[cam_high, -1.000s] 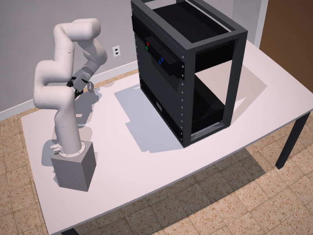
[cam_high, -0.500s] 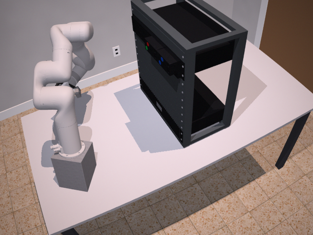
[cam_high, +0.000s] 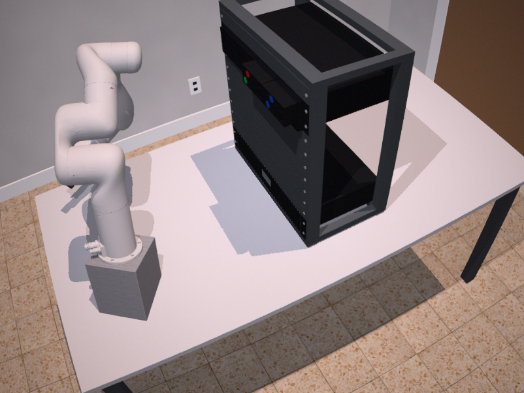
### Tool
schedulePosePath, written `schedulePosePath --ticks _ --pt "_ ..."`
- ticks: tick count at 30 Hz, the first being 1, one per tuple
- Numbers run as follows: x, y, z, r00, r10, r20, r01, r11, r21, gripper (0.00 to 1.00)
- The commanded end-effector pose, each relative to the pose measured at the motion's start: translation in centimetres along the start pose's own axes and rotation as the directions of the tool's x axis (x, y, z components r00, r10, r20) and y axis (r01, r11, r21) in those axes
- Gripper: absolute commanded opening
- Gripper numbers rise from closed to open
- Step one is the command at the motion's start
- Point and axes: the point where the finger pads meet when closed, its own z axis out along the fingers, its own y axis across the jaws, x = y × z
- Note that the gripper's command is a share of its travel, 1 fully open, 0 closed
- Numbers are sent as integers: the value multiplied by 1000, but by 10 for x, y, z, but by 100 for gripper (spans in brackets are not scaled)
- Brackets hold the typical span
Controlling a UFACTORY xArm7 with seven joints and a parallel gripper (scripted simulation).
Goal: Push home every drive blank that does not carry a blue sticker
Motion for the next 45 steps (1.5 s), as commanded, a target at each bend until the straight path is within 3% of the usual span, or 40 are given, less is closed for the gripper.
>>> schedulePosePath --ticks 1,3,18,20,24,35,37,45 --pt "-18 9 37 1000 -21 -21 20 999 -42 100" --pt "-18 9 37 1000 -21 -21 20 999 -42 100" --pt "-45 54 153 994 -59 -95 41 982 -184 100" --pt "-45 54 153 994 -59 -95 41 982 -184 100" --pt "-47 72 189 990 -67 -121 38 973 -227 100" --pt "-40 119 265 980 -80 -184 17 947 -320 100" --pt "-40 119 265 980 -80 -184 17 947 -320 100" --pt "-23 161 323 966 -87 -243 -15 922 -388 100"
